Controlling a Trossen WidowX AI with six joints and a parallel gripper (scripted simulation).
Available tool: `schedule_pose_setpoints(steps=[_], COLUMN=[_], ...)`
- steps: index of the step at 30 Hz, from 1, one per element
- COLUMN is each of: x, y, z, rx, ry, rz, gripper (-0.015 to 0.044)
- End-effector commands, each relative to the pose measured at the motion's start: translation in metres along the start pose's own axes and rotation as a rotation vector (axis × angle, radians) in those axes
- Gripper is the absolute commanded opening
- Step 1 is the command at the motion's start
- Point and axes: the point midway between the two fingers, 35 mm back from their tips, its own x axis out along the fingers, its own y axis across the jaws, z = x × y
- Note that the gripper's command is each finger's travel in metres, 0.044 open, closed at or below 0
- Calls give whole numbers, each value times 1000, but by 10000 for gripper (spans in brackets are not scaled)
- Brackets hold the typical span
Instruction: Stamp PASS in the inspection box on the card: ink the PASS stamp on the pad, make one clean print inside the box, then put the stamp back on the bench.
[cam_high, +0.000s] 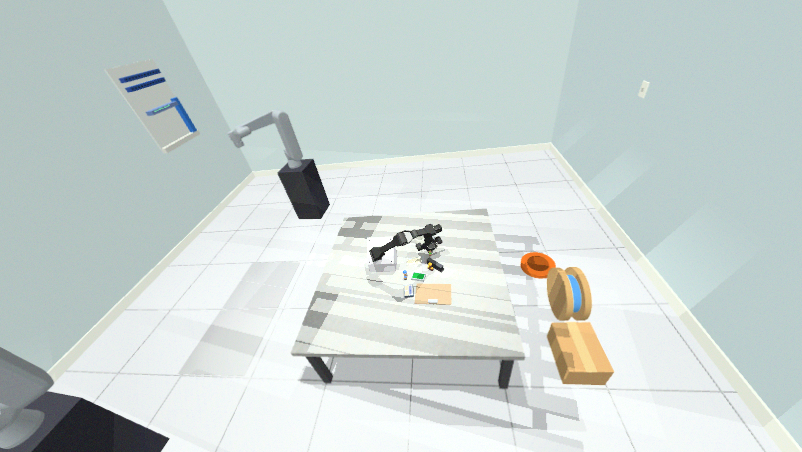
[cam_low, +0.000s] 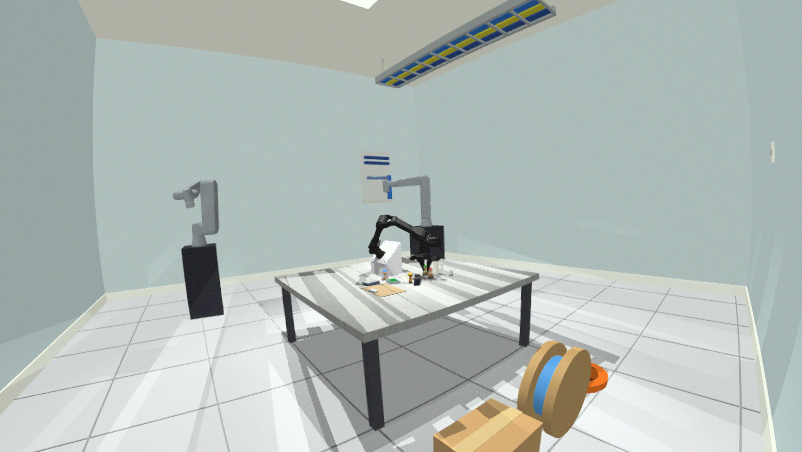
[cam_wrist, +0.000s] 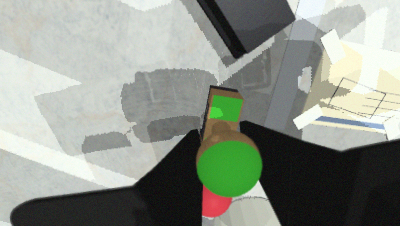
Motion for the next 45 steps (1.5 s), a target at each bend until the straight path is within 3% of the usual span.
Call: schedule_pose_setpoints(steps=[1,45], x=[-2,-24], y=[0,0], z=[0,-1], rx=[5,5], ry=[6,3], rz=[1,11], gripper=[0,0])
